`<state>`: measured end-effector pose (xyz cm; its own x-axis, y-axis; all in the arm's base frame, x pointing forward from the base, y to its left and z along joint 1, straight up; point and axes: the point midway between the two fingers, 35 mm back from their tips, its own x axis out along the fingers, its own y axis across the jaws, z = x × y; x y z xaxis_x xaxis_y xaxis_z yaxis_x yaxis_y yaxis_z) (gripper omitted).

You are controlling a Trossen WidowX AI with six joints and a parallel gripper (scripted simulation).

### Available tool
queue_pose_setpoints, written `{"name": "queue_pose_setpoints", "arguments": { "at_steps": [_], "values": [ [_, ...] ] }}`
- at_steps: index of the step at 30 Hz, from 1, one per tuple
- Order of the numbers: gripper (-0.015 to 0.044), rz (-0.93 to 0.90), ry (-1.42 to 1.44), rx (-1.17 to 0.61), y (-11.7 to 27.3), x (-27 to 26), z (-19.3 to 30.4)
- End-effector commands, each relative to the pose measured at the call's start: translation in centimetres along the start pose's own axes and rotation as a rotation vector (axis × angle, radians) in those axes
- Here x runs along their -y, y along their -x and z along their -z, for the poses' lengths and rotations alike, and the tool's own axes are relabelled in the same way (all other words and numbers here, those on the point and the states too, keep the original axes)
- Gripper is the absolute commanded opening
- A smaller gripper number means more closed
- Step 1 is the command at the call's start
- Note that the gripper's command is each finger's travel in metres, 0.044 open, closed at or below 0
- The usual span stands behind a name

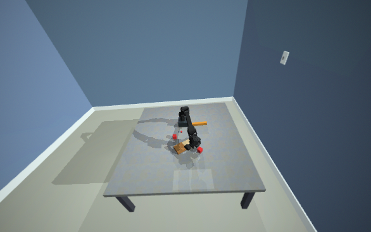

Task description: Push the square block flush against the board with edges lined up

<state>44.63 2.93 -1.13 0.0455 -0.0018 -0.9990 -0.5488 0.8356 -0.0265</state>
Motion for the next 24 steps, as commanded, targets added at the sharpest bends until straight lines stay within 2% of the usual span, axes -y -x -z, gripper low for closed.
{"name": "queue_pose_setpoints", "arguments": {
  "at_steps": [1,16,24],
  "values": [
    [0.0000,0.004,0.004,0.001,0.2,0.1,0.4],
    [0.0000,0.004,0.004,0.000,0.1,0.1,1.8],
    [0.0000,0.004,0.004,0.001,0.2,0.1,0.9]
  ]
}}
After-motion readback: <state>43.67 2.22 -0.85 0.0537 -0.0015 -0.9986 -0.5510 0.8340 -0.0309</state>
